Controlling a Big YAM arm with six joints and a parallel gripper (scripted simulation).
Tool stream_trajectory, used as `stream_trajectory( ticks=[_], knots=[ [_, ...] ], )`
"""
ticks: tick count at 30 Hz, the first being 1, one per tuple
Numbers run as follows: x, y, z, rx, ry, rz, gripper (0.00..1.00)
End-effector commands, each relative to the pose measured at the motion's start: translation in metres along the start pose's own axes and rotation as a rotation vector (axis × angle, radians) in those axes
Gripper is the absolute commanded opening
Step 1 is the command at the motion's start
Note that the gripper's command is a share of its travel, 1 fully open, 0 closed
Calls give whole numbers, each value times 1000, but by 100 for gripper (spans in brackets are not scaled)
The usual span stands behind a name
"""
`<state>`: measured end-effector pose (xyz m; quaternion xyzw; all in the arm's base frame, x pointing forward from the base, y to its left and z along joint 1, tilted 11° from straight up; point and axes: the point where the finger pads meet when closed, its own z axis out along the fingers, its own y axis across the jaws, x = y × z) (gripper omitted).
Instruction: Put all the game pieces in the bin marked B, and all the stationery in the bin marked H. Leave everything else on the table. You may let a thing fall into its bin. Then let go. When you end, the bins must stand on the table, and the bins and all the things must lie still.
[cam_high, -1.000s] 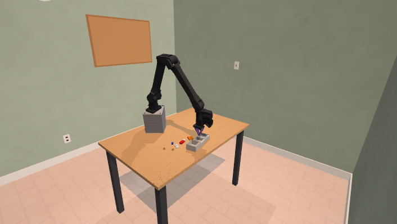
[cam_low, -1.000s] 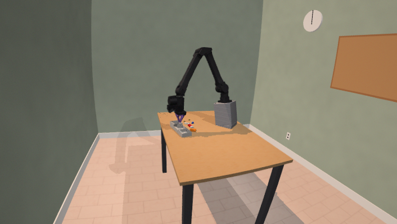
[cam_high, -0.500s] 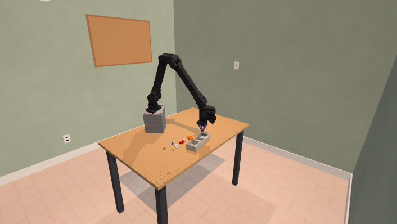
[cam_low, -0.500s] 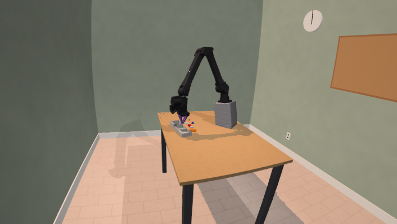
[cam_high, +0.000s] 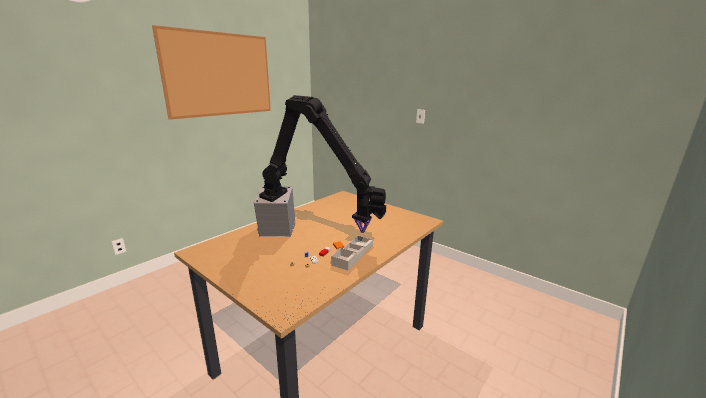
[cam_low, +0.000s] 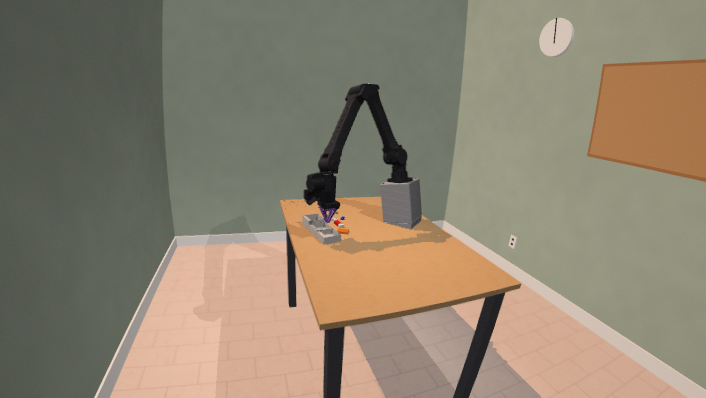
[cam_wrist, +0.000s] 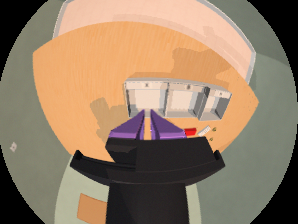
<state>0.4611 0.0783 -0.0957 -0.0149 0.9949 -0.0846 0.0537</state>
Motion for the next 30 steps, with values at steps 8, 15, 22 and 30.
stream_trajectory(
  ticks=[8, 15, 22, 30],
  knots=[
    [-22, 7, 1, -4, -37, 13, 8],
    [-21, 8, 2, -4, -37, 12, 8],
    [-20, 9, 2, -4, -35, 10, 8],
    [-19, 10, 3, -4, -32, 8, 8]
  ],
)
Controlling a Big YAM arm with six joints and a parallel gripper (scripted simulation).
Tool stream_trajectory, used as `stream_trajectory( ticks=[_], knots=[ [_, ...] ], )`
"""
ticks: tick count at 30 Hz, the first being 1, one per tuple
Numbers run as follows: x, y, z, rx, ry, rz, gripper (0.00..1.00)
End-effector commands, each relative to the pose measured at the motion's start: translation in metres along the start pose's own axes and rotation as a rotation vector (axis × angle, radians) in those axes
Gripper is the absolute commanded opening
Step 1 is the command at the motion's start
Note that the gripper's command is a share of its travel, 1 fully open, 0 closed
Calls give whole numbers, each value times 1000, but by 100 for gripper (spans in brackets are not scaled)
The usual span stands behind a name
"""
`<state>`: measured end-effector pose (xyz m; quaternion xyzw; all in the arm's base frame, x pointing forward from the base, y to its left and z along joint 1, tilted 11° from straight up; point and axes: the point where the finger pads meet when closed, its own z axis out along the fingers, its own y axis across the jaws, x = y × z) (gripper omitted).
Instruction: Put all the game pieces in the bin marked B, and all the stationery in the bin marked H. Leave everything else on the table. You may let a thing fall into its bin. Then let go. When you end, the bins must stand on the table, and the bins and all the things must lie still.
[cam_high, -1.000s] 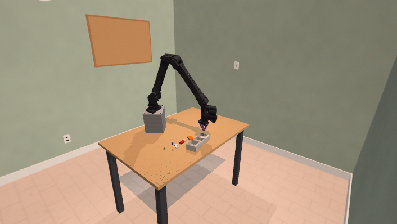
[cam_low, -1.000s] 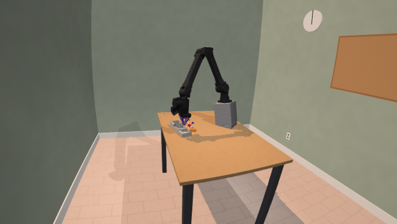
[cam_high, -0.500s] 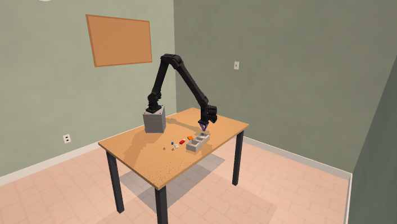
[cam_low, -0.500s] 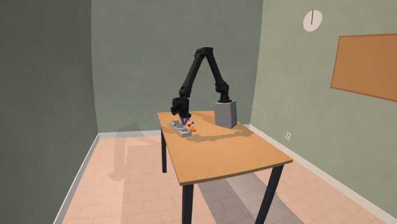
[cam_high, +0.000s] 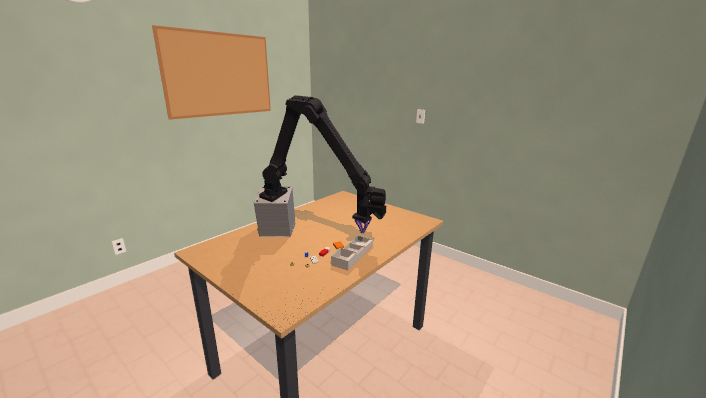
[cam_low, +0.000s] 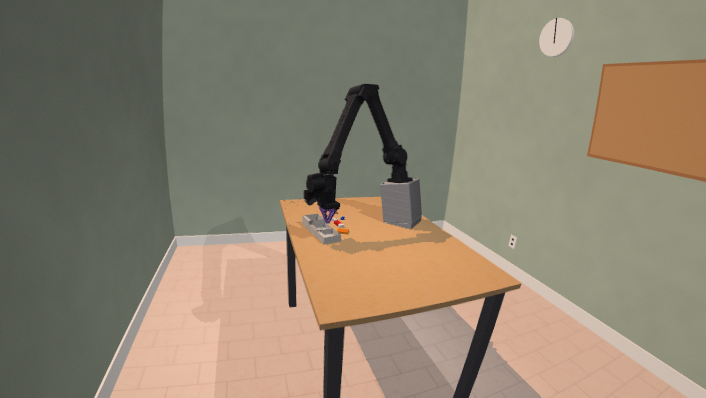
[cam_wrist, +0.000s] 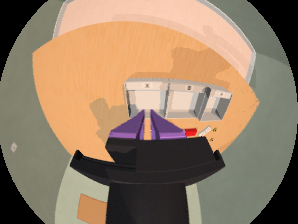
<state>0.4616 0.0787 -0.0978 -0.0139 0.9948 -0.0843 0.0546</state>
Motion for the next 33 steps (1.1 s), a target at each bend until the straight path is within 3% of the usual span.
stream_trajectory(
  ticks=[1, 24, 33],
  knots=[
    [-20, 7, 4, -4, -35, 8, 8],
    [-17, -1, 64, -1, -26, 6, 8],
    [-14, 1, 65, 0, -17, 2, 8]
  ],
)
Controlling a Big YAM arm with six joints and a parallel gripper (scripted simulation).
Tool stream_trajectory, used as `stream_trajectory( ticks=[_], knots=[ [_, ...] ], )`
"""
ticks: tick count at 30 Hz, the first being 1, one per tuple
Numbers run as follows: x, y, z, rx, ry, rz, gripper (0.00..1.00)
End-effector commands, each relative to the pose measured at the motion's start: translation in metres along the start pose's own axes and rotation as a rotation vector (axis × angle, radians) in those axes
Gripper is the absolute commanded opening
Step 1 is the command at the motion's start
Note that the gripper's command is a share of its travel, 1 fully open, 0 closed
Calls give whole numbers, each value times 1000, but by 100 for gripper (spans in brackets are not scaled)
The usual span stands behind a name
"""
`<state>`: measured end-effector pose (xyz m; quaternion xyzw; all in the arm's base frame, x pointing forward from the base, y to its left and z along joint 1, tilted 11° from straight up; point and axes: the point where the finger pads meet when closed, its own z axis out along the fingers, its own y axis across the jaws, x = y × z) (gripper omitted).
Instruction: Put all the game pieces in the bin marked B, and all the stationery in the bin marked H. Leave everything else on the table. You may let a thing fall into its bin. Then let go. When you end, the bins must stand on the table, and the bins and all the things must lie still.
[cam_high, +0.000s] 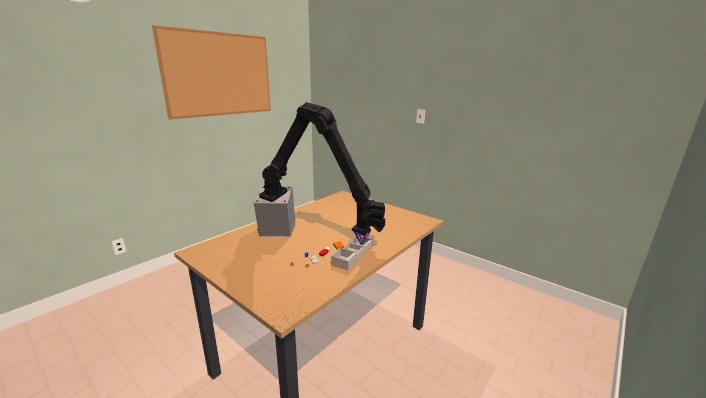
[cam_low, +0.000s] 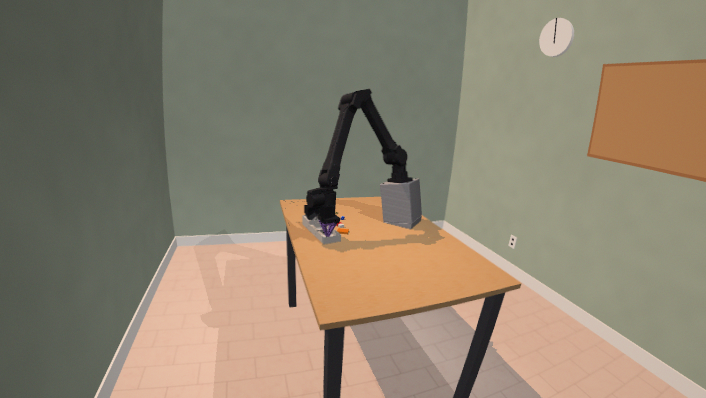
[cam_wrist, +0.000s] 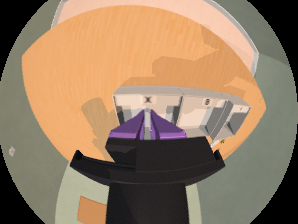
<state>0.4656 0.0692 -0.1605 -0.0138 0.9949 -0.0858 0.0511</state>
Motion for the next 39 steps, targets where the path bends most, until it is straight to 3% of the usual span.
stream_trajectory(
  ticks=[1, 39],
  knots=[
    [-17, 0, 1, -3, -22, 2, 8],
    [-16, 1, -9, -5, -28, 2, 8]
  ],
)
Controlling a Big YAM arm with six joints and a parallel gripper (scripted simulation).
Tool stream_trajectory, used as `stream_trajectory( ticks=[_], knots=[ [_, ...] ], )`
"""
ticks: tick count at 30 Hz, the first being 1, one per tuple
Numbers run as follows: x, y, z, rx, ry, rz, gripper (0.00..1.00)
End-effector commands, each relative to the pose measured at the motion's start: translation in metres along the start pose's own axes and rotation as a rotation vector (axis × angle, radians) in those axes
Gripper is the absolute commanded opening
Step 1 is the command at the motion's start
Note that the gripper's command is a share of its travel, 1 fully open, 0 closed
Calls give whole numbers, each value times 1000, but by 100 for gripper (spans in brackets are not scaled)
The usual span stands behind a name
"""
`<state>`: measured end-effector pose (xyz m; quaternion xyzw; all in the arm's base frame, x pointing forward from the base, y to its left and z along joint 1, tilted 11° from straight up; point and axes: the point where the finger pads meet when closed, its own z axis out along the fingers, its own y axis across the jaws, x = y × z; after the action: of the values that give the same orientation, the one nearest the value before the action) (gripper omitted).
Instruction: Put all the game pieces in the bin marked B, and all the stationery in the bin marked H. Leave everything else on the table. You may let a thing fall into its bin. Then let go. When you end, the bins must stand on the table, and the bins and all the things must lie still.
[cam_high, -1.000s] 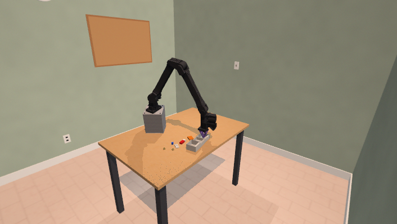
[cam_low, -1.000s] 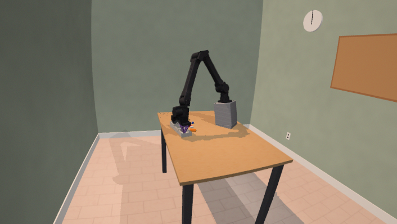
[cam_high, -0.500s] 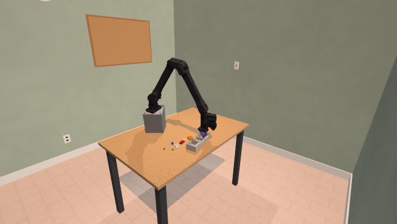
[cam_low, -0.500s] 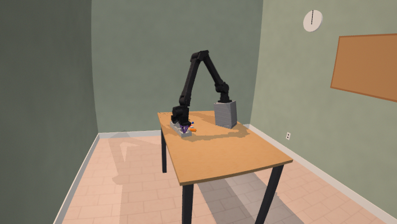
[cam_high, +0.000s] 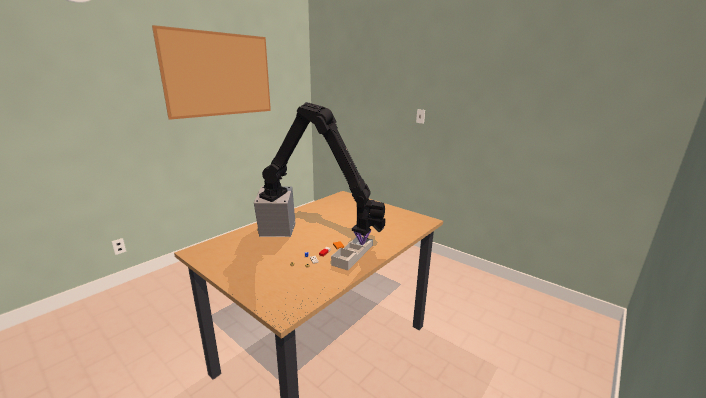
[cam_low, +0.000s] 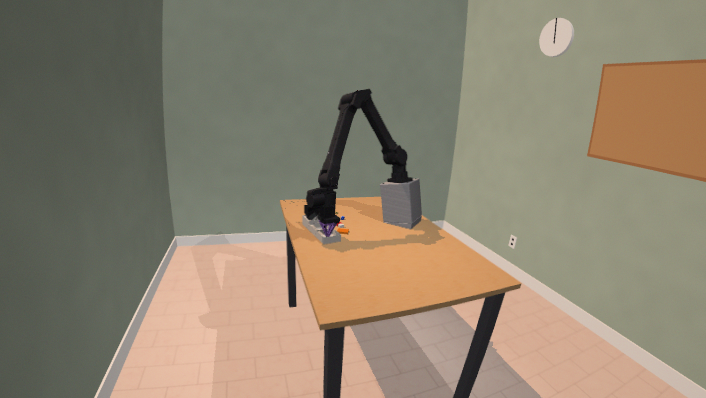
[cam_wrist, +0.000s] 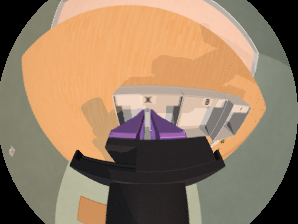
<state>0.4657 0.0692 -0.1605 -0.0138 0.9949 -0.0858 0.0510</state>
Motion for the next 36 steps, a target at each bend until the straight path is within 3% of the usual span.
stream_trajectory(
  ticks=[1, 36],
  knots=[
    [-16, 1, -9, -5, -28, 2, 8],
    [-31, -2, -26, -8, -53, 8, 8]
  ],
)
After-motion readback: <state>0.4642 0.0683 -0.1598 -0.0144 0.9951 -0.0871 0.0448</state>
